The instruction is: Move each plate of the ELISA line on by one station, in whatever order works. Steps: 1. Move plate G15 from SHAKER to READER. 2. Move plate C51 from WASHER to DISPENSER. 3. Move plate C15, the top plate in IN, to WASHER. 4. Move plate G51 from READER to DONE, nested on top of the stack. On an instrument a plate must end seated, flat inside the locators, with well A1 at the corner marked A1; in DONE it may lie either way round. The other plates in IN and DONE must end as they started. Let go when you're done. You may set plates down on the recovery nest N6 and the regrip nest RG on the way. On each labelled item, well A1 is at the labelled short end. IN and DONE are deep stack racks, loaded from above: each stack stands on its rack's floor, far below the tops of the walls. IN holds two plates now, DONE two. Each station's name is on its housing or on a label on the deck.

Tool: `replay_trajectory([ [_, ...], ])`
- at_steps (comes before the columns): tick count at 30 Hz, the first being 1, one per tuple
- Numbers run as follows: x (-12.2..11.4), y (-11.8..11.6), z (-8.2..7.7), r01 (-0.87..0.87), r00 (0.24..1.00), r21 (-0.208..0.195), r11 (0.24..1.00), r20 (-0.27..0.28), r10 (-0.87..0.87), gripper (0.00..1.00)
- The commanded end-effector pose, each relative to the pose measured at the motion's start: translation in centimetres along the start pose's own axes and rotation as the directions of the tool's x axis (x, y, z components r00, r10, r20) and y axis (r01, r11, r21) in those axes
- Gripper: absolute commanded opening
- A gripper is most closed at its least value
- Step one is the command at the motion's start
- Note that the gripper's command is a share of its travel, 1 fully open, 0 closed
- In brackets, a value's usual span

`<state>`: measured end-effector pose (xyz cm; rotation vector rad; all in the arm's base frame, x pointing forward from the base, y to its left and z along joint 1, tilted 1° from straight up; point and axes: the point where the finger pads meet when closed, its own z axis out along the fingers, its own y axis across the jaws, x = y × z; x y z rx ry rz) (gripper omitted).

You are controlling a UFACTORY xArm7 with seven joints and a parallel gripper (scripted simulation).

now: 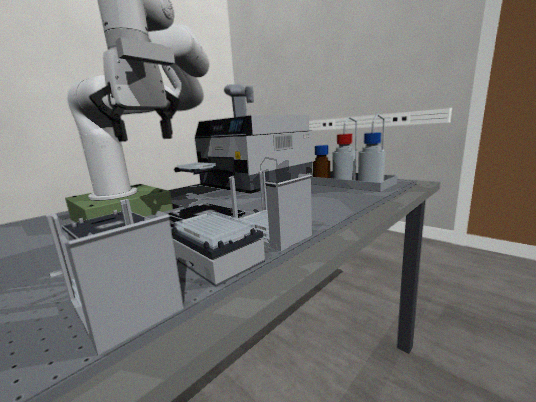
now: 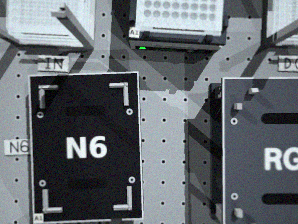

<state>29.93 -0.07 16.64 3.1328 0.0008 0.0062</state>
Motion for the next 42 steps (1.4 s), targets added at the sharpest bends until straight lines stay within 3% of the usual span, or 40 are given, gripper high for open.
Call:
replay_trajectory([
  [1,-0.1,-0.3,-0.1,-0.001,1.000,-0.001,1.000,-0.003,0.001,1.00],
  [42,-4.9,-10.5,-0.1,0.000,1.000,0.000,1.000,-0.003,0.000,1.00],
])
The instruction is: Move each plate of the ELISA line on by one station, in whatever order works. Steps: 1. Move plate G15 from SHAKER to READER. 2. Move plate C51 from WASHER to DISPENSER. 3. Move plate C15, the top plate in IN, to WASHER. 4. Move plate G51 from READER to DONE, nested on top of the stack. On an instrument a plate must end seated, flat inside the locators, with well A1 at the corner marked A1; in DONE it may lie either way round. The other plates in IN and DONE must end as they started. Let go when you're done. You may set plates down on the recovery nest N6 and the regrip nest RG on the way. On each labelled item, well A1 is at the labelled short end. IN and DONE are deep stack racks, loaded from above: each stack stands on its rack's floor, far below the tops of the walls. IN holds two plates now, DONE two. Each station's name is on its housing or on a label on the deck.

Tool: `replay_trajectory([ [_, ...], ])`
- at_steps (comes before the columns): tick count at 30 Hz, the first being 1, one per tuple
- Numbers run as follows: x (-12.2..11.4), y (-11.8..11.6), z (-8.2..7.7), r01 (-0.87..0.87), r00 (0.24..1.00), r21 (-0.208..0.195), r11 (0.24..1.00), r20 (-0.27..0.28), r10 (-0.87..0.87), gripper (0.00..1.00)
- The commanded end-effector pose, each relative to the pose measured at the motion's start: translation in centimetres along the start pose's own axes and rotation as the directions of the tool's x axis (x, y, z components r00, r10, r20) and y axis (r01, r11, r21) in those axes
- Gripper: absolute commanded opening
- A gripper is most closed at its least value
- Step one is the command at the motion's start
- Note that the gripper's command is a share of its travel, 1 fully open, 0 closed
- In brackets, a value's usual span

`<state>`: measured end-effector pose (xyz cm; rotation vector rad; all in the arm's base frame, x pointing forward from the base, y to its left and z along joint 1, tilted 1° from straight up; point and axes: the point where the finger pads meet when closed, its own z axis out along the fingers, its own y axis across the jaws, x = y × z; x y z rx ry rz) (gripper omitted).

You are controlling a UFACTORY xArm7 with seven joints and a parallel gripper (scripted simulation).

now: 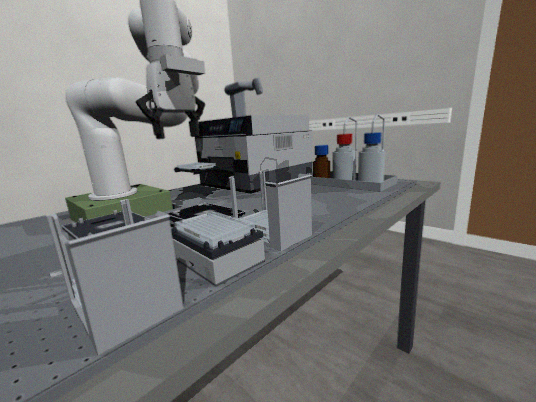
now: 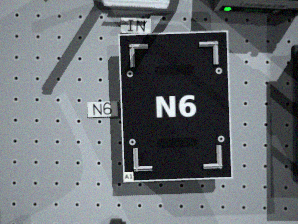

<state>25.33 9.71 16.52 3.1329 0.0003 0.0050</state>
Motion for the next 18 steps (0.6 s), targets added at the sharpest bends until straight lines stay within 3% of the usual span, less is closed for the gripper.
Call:
replay_trajectory([
  [1,-0.4,-1.0,-0.1,0.001,1.000,0.000,1.000,-0.003,-0.001,1.00],
  [18,-2.5,-5.5,-0.1,0.001,1.000,0.000,1.000,-0.003,-0.001,1.00],
])
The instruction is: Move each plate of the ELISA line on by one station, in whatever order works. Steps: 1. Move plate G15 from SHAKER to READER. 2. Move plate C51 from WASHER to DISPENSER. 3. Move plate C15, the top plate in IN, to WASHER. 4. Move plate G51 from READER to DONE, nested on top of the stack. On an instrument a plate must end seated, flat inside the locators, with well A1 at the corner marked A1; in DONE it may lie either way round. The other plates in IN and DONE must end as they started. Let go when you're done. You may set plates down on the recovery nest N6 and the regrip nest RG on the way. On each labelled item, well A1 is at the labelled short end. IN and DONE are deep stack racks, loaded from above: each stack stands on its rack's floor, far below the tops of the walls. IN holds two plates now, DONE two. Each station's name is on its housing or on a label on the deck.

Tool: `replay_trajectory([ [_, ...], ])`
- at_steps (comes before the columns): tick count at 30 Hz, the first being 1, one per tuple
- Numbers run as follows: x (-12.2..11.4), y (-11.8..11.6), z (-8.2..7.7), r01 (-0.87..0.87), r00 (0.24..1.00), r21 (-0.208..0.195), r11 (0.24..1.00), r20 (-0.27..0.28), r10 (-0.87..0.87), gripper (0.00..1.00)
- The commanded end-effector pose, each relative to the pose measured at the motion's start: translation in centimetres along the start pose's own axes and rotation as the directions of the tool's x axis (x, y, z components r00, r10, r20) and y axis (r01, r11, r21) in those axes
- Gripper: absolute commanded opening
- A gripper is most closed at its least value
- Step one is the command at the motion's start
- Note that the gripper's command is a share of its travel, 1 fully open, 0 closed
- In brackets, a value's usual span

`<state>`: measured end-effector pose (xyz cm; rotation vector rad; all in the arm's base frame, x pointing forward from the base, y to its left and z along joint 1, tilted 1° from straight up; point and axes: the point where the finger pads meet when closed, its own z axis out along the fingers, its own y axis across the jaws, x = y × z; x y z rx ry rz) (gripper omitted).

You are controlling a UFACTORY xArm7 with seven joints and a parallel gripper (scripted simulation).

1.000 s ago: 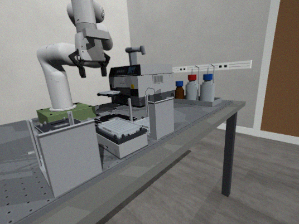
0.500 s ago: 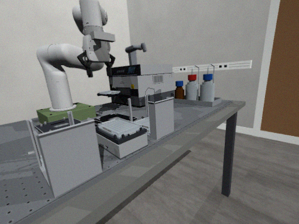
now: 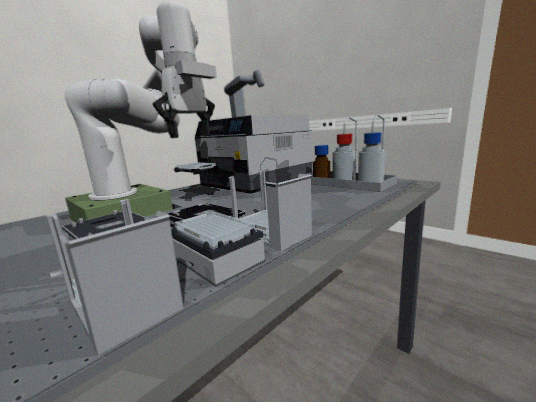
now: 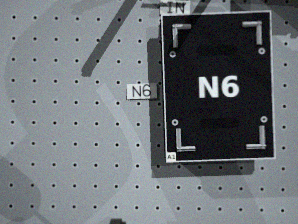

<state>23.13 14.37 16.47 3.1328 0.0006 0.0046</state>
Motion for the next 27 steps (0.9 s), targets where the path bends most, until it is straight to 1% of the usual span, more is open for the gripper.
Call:
replay_trajectory([
  [1,-0.5,-1.2,-0.1,0.001,1.000,0.000,1.000,-0.003,-0.001,1.00],
  [12,-2.0,-4.5,-0.1,0.001,1.000,0.001,1.000,-0.003,-0.001,1.00],
  [14,-2.0,-4.5,-0.1,0.001,1.000,0.001,1.000,-0.003,-0.001,1.00],
  [27,-4.2,-8.1,-0.1,0.001,1.000,0.001,1.000,-0.003,-0.001,1.00],
])
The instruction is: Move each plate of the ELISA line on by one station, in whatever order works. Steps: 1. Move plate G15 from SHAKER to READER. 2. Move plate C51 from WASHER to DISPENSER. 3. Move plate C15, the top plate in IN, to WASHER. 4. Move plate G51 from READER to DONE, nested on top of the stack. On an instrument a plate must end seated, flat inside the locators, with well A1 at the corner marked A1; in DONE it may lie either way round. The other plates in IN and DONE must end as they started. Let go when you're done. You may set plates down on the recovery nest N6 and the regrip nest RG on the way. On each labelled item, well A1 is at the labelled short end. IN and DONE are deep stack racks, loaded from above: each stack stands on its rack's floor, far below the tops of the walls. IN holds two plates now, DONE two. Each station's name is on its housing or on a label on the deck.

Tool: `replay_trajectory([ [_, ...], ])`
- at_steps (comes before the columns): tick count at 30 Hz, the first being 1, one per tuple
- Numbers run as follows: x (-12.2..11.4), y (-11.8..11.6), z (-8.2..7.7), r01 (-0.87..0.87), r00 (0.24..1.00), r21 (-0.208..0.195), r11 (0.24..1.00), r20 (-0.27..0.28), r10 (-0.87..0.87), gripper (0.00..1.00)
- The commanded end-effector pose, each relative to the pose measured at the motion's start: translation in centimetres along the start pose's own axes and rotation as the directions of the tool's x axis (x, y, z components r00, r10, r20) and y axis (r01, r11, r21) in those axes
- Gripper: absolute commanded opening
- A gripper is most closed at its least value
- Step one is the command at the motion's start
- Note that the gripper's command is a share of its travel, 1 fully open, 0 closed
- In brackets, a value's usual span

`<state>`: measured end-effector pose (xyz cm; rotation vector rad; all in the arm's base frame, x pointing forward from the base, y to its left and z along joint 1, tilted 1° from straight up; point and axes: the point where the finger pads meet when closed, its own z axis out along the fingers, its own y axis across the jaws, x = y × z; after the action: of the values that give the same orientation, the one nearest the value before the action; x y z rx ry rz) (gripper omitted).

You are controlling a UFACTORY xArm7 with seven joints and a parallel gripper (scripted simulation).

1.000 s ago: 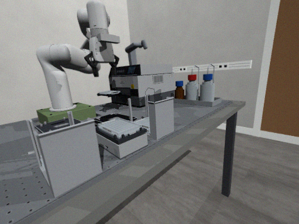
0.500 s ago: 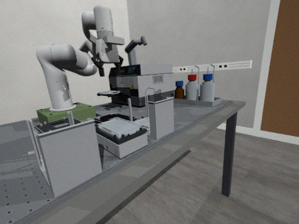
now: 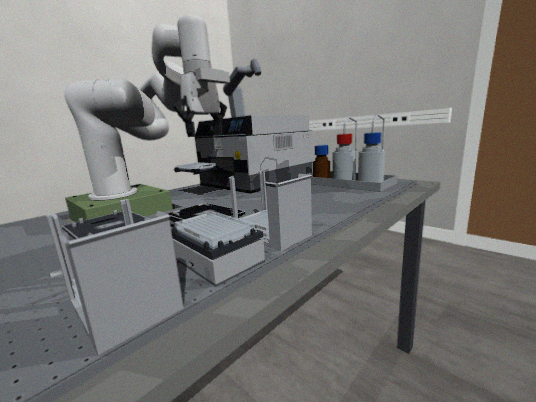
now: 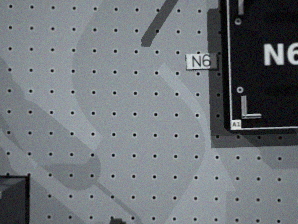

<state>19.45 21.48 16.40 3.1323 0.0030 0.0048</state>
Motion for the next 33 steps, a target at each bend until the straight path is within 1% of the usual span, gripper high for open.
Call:
replay_trajectory([
  [1,-0.7,-1.3,-0.1,0.000,1.000,0.001,1.000,-0.003,0.000,1.00],
  [4,-0.9,-1.6,-0.1,0.000,1.000,0.001,1.000,-0.003,0.000,1.00],
  [8,-1.6,-2.6,-0.1,0.000,1.000,0.001,1.000,-0.003,0.000,1.00],
  [19,-5.2,-3.5,-0.1,0.000,1.000,0.002,1.000,-0.003,0.000,1.00],
  [21,-5.2,-3.5,-0.1,0.000,1.000,0.002,1.000,-0.003,0.000,1.00],
  [33,-8.9,-4.3,-0.1,0.001,1.000,0.002,1.000,-0.003,-0.001,1.00],
])
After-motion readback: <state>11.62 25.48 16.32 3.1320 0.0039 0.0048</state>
